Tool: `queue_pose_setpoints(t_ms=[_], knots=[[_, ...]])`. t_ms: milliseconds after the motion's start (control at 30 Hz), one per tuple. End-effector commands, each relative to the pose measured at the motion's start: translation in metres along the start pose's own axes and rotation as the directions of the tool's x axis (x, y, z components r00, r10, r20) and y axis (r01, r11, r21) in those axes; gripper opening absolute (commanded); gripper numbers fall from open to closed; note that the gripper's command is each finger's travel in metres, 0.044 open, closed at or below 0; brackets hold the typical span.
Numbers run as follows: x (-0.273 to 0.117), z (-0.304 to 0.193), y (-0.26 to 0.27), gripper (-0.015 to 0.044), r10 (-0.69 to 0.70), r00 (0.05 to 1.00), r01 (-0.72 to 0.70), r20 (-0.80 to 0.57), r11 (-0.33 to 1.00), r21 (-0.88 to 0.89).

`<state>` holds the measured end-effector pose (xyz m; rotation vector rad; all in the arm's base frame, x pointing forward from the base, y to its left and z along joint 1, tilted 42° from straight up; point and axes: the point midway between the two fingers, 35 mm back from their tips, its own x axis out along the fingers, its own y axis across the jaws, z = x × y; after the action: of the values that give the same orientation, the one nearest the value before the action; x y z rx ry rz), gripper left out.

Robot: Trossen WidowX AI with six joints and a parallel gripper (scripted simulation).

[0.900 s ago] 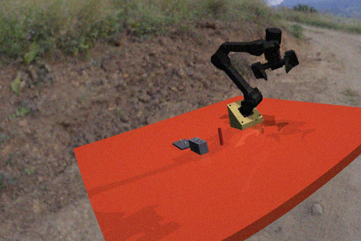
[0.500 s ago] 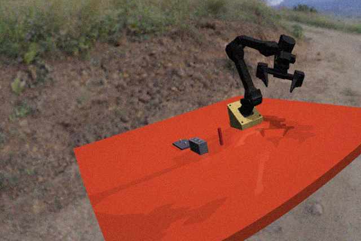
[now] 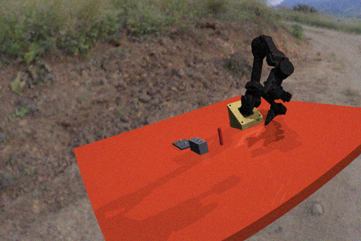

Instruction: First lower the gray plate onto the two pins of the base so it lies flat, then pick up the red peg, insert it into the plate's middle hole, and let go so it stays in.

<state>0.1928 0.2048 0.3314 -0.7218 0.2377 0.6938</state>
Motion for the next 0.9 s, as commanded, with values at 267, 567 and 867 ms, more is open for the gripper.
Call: queue_pose_setpoints(t_ms=[267,567,867], knots=[[0.089,-0.127,-0.047,0.044,0.289,0.822,-0.42,-0.491,0.889,-0.18],[0.097,-0.216,-0.079,0.044,0.601,0.659,-0.686,-0.452,0.726,-0.035],[0.08,-0.284,-0.117,0.044,0.731,0.673,-0.733,-0.108,0.679,0.031]])
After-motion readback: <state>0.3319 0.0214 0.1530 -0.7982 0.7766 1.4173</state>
